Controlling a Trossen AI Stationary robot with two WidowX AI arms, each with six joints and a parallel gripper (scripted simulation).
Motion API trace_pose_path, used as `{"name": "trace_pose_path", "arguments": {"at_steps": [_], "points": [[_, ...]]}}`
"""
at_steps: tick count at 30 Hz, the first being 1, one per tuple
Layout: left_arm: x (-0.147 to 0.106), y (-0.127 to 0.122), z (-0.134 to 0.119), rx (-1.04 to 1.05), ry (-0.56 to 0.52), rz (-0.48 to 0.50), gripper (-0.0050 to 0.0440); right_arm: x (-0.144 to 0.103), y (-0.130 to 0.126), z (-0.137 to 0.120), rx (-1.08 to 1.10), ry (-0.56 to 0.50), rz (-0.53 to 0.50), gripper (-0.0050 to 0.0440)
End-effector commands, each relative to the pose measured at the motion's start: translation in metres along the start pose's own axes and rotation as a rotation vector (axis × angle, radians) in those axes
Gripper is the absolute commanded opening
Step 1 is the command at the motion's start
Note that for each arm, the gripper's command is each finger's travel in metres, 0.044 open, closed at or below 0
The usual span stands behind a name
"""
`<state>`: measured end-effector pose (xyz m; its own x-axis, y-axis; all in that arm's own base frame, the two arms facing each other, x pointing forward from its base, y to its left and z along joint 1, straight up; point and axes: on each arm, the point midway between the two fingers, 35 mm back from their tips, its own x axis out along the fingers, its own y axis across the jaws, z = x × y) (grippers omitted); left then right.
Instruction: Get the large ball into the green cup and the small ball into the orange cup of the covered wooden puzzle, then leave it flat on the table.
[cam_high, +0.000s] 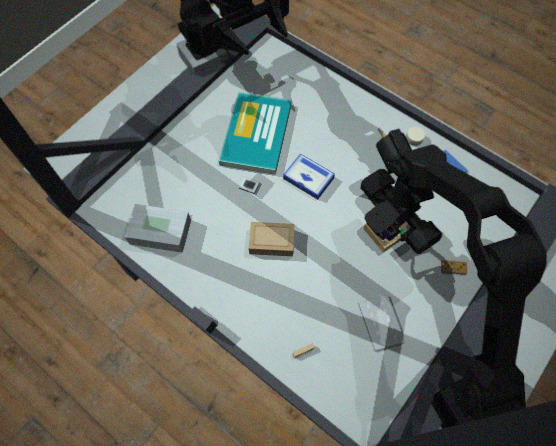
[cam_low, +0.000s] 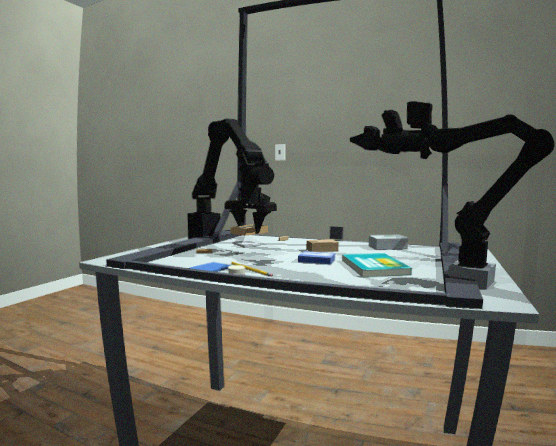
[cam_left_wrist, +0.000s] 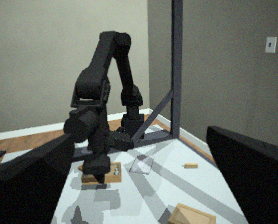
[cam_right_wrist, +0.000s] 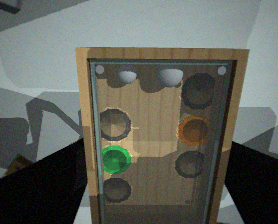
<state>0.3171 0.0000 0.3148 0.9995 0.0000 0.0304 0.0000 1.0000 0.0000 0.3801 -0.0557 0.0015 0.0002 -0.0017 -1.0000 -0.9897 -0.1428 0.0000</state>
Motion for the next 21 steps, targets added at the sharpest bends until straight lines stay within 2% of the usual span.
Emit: {"name": "trace_pose_path", "arguments": {"at_steps": [1,7,18,21], "points": [[-0.001,0.0,0.008,0.0,-0.02,0.0,0.04,-0.005,-0.005,-0.001,-0.004,-0.002,-0.018,-0.005],[-0.001,0.0,0.008,0.0,-0.02,0.0,0.04,-0.008,-0.007,-0.002,-0.003,0.002,-0.027,-0.005],[-0.001,0.0,0.008,0.0,-0.02,0.0,0.04,-0.01,0.006,-0.001,-0.002,0.004,-0.221,-0.005],[-0.001,0.0,0.008,0.0,-0.02,0.0,0.04,-0.01,0.006,-0.001,-0.002,0.003,-0.237,-0.005]]}}
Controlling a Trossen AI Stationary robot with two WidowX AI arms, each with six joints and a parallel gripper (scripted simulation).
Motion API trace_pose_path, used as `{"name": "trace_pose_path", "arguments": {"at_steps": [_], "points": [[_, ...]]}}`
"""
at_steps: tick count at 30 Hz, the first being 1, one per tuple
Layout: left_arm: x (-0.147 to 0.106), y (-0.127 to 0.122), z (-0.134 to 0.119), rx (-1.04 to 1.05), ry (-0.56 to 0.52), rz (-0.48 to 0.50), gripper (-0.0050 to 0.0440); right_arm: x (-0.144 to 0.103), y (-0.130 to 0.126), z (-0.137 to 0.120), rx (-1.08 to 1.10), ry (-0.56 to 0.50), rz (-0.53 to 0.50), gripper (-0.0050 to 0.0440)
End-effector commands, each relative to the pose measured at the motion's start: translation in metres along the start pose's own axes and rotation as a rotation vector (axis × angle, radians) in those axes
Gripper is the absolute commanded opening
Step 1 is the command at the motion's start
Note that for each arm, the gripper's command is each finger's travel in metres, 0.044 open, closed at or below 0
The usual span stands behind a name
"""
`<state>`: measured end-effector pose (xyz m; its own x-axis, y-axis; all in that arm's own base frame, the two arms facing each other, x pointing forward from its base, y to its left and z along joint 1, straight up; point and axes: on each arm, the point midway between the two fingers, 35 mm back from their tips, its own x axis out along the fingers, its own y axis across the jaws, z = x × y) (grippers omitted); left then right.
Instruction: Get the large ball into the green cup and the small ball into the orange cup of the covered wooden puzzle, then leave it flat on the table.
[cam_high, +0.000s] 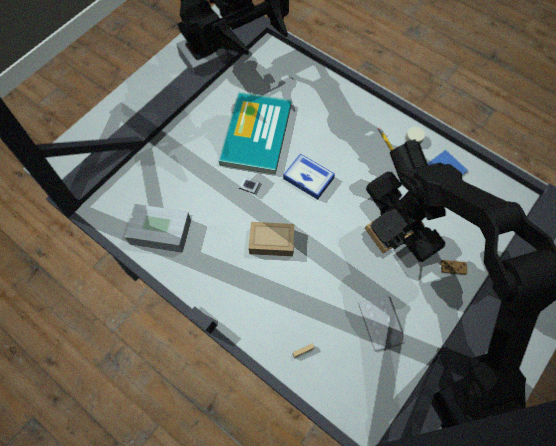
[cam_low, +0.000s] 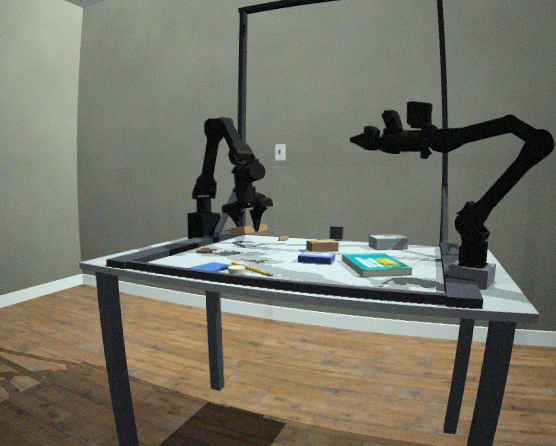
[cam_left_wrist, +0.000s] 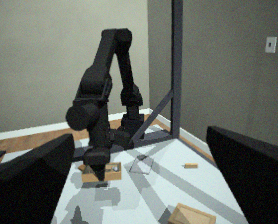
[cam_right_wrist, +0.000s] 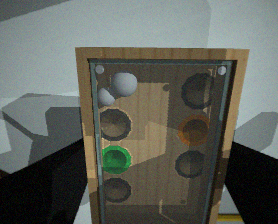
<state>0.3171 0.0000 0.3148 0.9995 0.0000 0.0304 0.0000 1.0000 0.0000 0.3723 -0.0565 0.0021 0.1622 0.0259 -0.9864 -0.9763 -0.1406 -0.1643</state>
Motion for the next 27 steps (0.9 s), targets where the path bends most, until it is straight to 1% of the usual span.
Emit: {"name": "trace_pose_path", "arguments": {"at_steps": [1,3,14,16,17,27], "points": [[-0.0012,0.0,0.0081,0.0,-0.02,0.0,0.04,-0.0091,-0.0021,-0.0011,-0.003,0.008,-0.088,-0.005],[-0.0012,0.0,0.0081,0.0,-0.02,0.0,0.04,-0.0091,-0.0006,-0.0011,-0.003,0.008,-0.121,-0.005],[-0.0012,0.0,0.0081,0.0,-0.02,0.0,0.04,-0.0079,-0.0006,0.0082,-0.018,0.201,-0.123,-0.005],[-0.0012,0.0,0.0081,0.0,-0.02,0.0,0.04,-0.0079,-0.0006,0.0082,-0.018,0.201,-0.123,-0.005],[-0.0012,0.0,0.0081,0.0,-0.02,0.0,0.04,-0.0027,-0.002,0.0068,-0.017,0.185,-0.096,-0.005],[-0.0012,0.0,0.0081,0.0,-0.02,0.0,0.04,-0.0036,-0.0095,0.0011,-0.01,0.078,0.039,-0.005]]}}
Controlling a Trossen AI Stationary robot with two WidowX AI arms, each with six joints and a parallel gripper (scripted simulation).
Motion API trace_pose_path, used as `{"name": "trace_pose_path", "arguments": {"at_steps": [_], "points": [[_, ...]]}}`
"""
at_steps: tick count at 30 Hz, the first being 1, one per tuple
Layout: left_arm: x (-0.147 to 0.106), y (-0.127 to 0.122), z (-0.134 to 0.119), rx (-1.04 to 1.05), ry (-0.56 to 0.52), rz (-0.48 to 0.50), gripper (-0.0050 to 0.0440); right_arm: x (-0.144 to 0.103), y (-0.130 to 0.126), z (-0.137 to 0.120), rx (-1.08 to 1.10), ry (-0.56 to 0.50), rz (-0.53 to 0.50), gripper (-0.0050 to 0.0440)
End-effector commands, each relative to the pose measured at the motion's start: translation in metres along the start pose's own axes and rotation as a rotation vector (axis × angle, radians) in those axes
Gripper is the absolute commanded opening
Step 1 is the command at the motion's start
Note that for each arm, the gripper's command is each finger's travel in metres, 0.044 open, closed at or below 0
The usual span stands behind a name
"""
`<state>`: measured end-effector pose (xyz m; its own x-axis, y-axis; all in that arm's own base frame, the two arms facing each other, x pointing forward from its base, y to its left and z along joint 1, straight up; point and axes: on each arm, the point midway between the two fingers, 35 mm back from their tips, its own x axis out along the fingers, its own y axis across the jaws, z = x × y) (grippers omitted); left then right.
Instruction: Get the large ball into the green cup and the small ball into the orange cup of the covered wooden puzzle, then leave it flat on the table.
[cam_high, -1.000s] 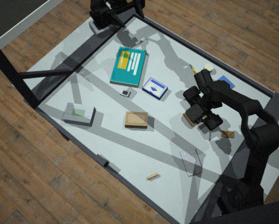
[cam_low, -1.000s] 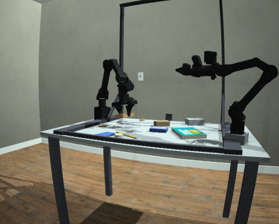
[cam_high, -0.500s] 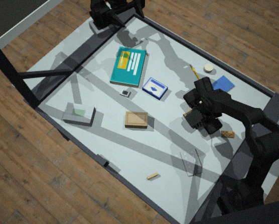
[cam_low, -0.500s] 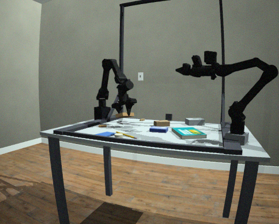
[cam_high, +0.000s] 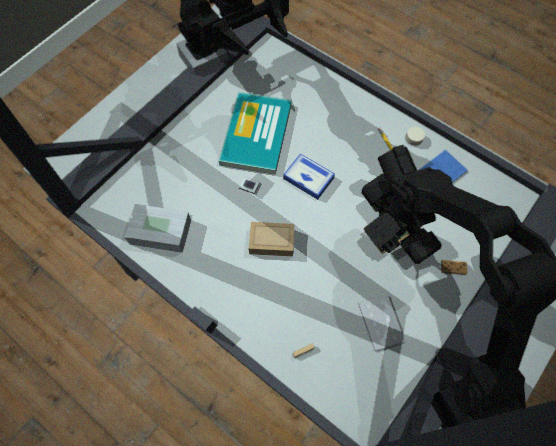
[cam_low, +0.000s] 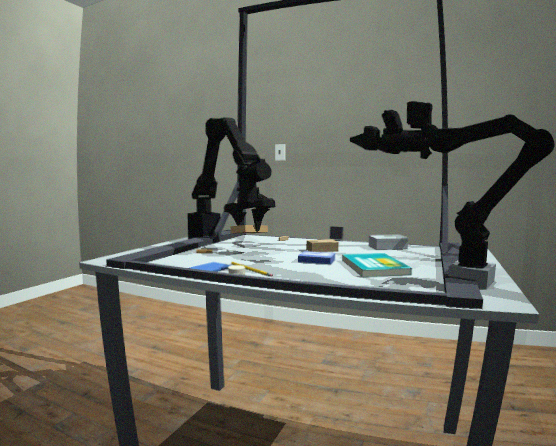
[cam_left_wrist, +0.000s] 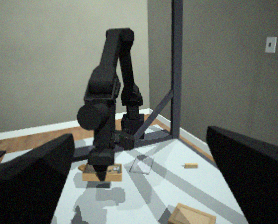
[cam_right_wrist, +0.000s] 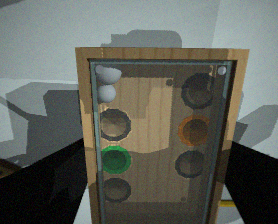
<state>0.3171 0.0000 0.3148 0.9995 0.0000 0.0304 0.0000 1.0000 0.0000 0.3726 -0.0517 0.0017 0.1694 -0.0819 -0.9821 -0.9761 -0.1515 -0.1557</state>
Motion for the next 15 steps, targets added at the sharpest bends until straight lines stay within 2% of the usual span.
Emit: {"name": "trace_pose_path", "arguments": {"at_steps": [1,10,15], "points": [[-0.0012,0.0,0.0081,0.0,-0.02,0.0,0.04,-0.0037,-0.009,-0.0045,0.0,-0.041,0.045,-0.005],[-0.0012,0.0,0.0081,0.0,-0.02,0.0,0.04,-0.0024,-0.0127,-0.0072,0.001,-0.106,0.137,-0.005],[-0.0012,0.0,0.0081,0.0,-0.02,0.0,0.04,-0.0022,-0.0126,-0.0063,-0.001,-0.104,0.136,-0.005]]}}
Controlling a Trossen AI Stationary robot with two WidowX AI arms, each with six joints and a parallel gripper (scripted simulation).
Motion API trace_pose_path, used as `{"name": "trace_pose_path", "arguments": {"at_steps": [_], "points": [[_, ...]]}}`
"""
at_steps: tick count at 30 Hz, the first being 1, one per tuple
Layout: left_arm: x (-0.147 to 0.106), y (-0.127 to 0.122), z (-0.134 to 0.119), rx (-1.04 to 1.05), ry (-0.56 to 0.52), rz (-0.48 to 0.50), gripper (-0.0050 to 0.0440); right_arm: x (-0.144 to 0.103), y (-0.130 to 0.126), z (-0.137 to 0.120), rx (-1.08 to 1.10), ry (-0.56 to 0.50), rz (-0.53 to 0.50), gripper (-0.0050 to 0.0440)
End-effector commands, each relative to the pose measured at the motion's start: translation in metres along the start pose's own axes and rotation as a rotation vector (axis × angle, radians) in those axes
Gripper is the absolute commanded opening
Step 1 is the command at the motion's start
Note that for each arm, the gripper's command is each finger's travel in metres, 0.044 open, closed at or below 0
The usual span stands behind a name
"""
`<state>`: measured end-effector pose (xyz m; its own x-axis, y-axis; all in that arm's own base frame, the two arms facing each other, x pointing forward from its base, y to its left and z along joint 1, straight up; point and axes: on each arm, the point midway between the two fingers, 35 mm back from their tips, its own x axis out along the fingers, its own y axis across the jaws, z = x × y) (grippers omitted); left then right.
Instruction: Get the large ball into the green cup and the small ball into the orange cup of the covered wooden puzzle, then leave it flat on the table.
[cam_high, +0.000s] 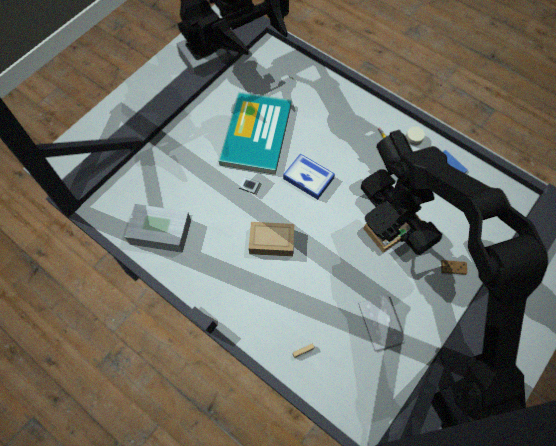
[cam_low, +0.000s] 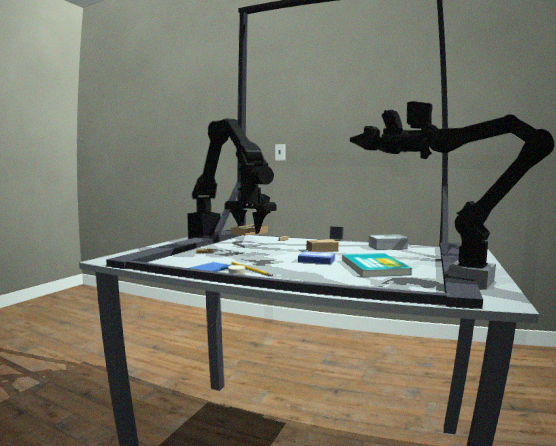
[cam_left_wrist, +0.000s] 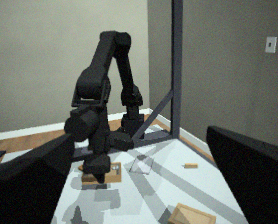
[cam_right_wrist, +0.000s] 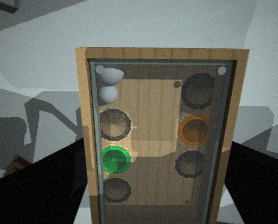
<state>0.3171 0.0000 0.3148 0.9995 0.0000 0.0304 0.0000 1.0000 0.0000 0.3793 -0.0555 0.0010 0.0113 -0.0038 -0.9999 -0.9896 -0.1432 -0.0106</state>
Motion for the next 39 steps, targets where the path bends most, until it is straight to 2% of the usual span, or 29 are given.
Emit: {"name": "trace_pose_path", "arguments": {"at_steps": [1,8,16,20,25,27,39], "points": [[-0.0012,0.0,0.0081,0.0,-0.02,0.0,0.04,-0.0056,-0.0063,-0.0008,-0.006,-0.002,-0.011,-0.005],[-0.0012,0.0,0.0081,0.0,-0.02,0.0,0.04,-0.0053,-0.0069,-0.0007,-0.001,0.005,0.008,-0.005],[-0.0012,0.0,0.0081,0.0,-0.02,0.0,0.04,-0.0113,-0.0031,-0.0012,-0.002,0.004,-0.029,-0.005],[-0.0012,0.0,0.0081,0.0,-0.02,0.0,0.04,-0.0127,-0.0043,-0.0033,-0.002,-0.029,-0.04,-0.005],[-0.0012,0.0,0.0081,0.0,-0.02,0.0,0.04,-0.0056,-0.0055,-0.0034,-0.002,-0.039,-0.022,-0.005],[-0.0012,0.0,0.0081,0.0,-0.02,0.0,0.04,-0.0113,-0.0033,-0.0008,0.0,-0.011,-0.032,-0.005],[-0.0012,0.0,0.0081,0.0,-0.02,0.0,0.04,-0.0054,-0.0071,0.0001,-0.001,0.022,0.01,-0.005]]}}
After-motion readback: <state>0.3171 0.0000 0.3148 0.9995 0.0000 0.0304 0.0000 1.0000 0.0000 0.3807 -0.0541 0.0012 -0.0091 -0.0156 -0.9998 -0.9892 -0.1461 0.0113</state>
